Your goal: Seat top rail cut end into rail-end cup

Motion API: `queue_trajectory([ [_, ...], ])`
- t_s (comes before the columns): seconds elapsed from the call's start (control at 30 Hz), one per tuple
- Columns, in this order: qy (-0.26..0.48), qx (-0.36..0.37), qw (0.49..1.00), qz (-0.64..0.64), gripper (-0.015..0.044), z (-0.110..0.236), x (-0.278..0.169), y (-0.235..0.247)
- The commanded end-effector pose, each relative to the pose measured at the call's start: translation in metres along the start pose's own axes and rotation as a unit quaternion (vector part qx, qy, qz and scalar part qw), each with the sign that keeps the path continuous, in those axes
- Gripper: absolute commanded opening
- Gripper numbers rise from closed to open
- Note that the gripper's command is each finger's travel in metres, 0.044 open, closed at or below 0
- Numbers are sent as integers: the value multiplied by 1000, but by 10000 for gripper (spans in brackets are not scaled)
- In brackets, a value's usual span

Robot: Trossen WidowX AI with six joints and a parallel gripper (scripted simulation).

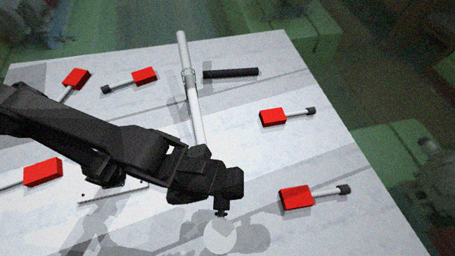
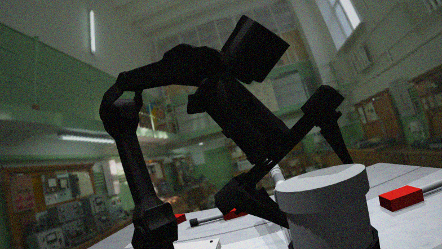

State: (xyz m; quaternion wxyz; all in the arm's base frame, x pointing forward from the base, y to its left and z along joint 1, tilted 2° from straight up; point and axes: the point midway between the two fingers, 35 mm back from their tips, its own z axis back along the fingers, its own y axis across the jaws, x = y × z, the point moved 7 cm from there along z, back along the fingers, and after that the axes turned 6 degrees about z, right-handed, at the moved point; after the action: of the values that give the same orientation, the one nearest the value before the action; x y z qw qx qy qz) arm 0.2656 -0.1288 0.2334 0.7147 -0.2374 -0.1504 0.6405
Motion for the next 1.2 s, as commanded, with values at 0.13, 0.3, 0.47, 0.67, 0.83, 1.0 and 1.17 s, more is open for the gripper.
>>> queue_trajectory([
  [0.13, 0, 2, 1000, -1, 440, -16, 0, 2],
  [0.3, 0, 2, 1000, -2, 440, -24, 1, 2],
  [0.47, 0, 2, 1000, -2, 440, -32, 1, 3],
  [0.67, 0, 2, 1000, -2, 440, -41, 1, 3],
  [0.83, 0, 2, 1000, -2, 387, -42, 1, 4],
  [1.0, 0, 2, 1000, -2, 256, -42, 1, 4],
  [1.17, 0, 2, 1000, -2, 125, -42, 1, 4],
])
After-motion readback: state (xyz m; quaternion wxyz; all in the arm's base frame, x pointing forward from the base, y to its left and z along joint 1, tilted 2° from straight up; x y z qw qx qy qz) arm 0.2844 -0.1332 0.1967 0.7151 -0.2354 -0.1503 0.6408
